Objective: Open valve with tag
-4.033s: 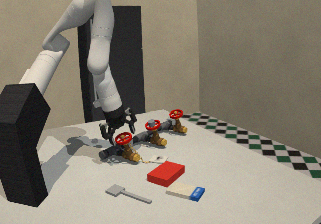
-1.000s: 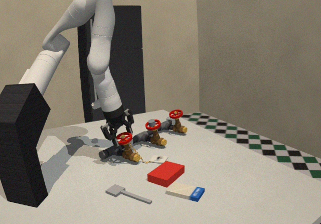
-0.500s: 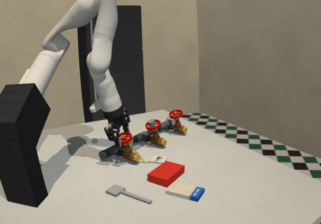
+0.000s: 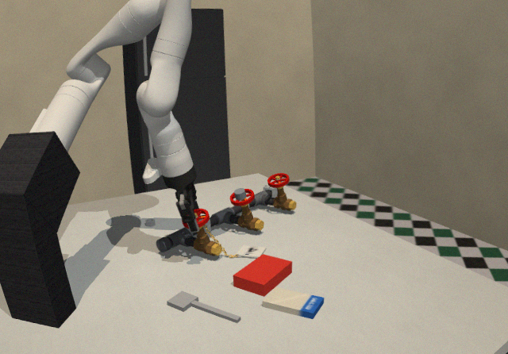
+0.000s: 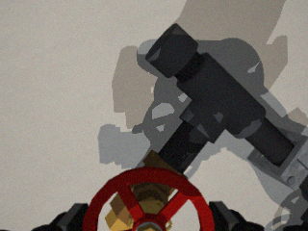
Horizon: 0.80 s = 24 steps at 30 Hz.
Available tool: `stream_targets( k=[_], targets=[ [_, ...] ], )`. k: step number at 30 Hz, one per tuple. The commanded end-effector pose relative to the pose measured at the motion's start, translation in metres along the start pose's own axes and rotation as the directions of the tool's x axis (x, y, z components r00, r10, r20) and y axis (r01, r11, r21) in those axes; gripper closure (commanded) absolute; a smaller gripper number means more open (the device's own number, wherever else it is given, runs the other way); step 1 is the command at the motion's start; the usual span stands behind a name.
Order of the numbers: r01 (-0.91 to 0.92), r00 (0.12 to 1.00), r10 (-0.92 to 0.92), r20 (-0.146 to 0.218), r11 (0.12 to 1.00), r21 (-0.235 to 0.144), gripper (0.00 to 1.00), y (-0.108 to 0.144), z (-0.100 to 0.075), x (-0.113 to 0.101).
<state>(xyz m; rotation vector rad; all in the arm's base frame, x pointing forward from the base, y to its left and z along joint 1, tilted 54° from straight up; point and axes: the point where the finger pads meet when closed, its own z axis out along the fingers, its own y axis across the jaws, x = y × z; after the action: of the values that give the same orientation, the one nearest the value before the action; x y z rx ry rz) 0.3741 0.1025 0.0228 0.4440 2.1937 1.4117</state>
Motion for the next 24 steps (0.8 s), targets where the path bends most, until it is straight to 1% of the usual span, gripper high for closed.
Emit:
stream_targets(
  k=[1, 7, 12, 15, 18, 24],
  targets=[
    [0.141, 0.990, -0.141, 0.013, 0.990, 0.003, 0.25, 0.0026, 0.0004, -0.0021],
    [0.377, 0.926, -0.377, 0.012, 0.926, 0.006, 0.25, 0.0026, 0.0004, -0.0021],
    [0.547, 0.837, -0.547, 0.010, 0.837, 0.009, 0.25, 0.0027, 0.0004, -0.0021],
    [0.566, 0.825, -0.566, 0.010, 0.825, 0.009, 0.25, 0.0027, 0.0004, -0.0021],
    [0.667, 0.745, -0.667, 0.009, 0.745, 0.010, 0.25, 0.0027, 0.0004, -0.0021],
    [0.813, 0.582, -0.813, 0.007, 0.582, 0.012, 0.25, 0.0027, 0.0004, -0.0021]
  ],
)
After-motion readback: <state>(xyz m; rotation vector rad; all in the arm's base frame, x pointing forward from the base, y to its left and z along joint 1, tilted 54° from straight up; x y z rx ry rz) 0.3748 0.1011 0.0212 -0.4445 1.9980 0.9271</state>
